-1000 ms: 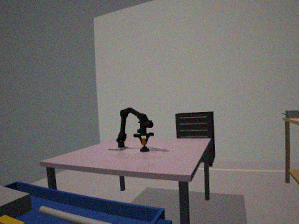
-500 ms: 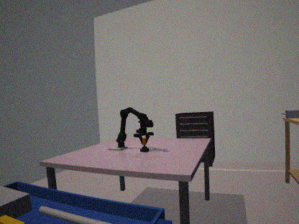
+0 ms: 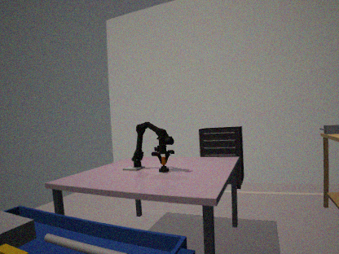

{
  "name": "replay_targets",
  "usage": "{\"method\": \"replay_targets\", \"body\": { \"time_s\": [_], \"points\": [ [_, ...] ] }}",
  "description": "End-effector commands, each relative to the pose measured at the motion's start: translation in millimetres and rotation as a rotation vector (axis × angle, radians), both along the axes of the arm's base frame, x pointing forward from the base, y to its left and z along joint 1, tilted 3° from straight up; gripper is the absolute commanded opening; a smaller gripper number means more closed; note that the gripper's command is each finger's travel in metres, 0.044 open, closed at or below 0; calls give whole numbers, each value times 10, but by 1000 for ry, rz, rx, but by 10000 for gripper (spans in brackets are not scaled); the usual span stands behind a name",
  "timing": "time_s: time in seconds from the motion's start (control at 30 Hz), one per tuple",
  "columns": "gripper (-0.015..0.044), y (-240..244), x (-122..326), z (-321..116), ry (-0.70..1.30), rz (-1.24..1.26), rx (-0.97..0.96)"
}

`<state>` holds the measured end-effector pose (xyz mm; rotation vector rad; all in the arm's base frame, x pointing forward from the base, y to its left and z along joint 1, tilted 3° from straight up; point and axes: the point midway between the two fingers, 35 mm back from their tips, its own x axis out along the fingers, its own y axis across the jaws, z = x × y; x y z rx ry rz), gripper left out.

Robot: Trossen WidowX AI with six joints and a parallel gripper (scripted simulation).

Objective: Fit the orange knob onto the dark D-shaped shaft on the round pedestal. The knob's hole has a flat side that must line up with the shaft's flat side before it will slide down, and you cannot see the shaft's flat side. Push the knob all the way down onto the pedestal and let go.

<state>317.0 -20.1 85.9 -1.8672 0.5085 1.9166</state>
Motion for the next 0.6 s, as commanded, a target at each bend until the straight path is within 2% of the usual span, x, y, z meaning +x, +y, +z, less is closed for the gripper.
{"method": "replay_targets", "body": {
  "time_s": [0.0, 0.2, 0.4, 0.57],
  "points": [
    [0, 0, -8, 10, -2, 5, -1],
    [0, -1, -22, 49, -2, 13, -1],
    [0, -3, -14, 63, -10, 203, 1],
    [0, -3, 7, 60, -10, 214, 2]
  ]
}}
